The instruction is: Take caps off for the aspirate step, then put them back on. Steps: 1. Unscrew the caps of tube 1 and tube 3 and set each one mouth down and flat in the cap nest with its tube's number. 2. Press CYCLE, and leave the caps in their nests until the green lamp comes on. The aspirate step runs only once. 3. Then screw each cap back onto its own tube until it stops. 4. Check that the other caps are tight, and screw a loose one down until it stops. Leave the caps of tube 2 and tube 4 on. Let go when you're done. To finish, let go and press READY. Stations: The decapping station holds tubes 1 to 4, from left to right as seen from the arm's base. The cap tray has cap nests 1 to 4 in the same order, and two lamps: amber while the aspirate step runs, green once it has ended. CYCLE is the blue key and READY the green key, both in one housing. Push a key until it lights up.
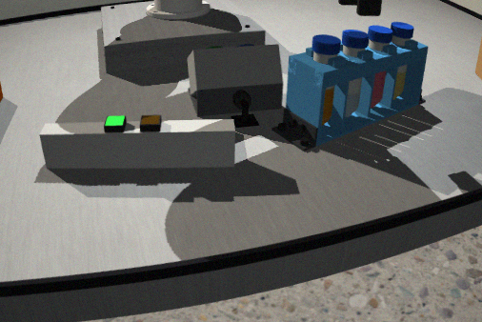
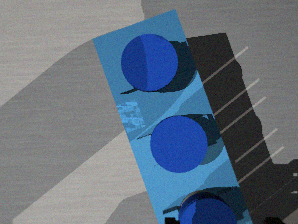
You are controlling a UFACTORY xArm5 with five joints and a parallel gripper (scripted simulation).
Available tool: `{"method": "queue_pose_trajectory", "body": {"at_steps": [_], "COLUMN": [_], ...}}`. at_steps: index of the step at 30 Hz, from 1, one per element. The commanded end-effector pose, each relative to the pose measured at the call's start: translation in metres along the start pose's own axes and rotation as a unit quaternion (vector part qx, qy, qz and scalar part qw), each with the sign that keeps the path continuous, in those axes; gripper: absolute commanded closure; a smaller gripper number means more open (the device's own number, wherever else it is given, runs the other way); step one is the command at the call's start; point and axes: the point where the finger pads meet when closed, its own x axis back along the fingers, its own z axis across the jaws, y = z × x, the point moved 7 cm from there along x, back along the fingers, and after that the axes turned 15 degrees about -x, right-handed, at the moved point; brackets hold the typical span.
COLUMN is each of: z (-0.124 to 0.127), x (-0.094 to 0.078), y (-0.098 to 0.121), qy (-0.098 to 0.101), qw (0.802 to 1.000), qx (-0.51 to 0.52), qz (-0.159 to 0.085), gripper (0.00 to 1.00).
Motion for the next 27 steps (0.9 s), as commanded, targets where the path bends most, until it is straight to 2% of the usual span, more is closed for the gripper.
{"method": "queue_pose_trajectory", "body": {"at_steps": [1,4,6,9,16,27], "z": [-0.016,-0.018,-0.027,-0.028,-0.028,-0.028], "x": [0.003,0.003,0.003,0.003,0.003,-0.024], "y": [-0.026,-0.028,-0.041,-0.042,-0.042,-0.042], "qy": [0.002,0.002,0.002,0.002,0.002,0.002], "qw": [0.990,0.988,0.973,0.958,0.958,0.958], "qx": [0.139,0.153,0.232,0.288,0.288,0.288], "qz": [0.001,0.001,0.001,0.001,0.001,0.001], "gripper": [0.54,0.54,0.54,0.54,0.54,0.54]}}
